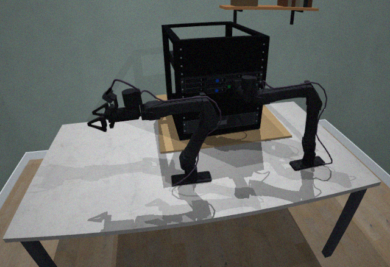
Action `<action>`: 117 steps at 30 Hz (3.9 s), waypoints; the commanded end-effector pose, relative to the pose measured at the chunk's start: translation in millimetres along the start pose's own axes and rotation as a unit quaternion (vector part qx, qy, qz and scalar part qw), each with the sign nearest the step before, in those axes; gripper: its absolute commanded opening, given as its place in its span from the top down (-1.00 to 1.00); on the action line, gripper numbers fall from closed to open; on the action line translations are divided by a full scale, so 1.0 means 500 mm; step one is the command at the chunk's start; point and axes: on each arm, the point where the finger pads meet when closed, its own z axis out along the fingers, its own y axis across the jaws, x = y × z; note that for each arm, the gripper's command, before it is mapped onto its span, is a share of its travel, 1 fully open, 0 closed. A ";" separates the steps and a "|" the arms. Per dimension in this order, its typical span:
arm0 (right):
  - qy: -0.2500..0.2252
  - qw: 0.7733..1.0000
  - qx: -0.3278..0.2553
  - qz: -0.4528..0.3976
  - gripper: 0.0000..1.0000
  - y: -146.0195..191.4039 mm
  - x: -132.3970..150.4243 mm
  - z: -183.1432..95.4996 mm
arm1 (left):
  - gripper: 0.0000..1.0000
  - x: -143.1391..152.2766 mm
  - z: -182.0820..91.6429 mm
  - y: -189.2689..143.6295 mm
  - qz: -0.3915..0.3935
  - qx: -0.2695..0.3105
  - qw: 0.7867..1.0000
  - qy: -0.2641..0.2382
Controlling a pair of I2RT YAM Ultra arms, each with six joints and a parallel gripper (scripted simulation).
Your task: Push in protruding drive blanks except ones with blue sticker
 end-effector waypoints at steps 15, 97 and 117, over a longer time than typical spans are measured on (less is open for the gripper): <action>-0.002 1.000 -0.008 0.017 1.00 0.031 -0.005 0.019 | -1.00 -0.033 -0.015 0.007 0.004 -0.007 1.000 -0.016; -0.002 1.000 -0.007 0.015 1.00 0.030 -0.005 0.047 | -1.00 -0.033 -0.015 0.007 0.004 -0.007 1.000 -0.016; -0.002 1.000 -0.011 0.021 1.00 0.039 -0.010 0.050 | -1.00 -0.033 -0.015 0.007 0.004 -0.007 1.000 -0.016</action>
